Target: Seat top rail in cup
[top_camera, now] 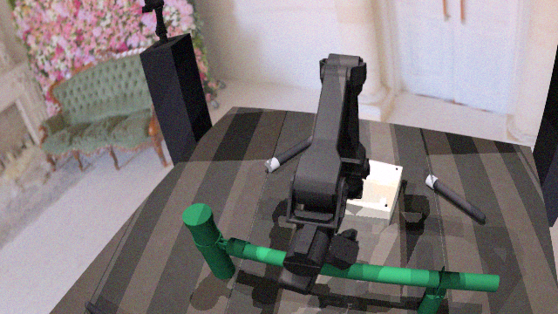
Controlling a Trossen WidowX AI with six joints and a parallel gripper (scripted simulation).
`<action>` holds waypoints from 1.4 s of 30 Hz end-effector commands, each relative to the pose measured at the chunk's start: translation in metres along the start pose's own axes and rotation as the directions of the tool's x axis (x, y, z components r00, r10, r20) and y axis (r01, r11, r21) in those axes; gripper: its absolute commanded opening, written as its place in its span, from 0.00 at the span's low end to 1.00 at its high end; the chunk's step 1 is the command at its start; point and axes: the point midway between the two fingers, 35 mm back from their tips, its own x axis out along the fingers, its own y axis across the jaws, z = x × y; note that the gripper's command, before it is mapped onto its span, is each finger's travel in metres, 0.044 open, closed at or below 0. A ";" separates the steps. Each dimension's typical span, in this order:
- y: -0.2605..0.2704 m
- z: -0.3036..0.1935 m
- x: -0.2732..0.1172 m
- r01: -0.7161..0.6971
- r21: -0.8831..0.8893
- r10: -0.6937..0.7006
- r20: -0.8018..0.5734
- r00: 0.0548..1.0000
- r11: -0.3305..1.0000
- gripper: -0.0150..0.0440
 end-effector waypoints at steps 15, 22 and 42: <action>-0.001 -0.016 0.002 0.003 0.001 -0.003 -0.010 1.000 1.000 0.25; -0.001 -0.020 0.003 0.003 0.001 -0.003 -0.011 1.000 1.000 0.25; -0.001 -0.033 0.005 0.003 0.001 -0.003 -0.012 1.000 1.000 0.25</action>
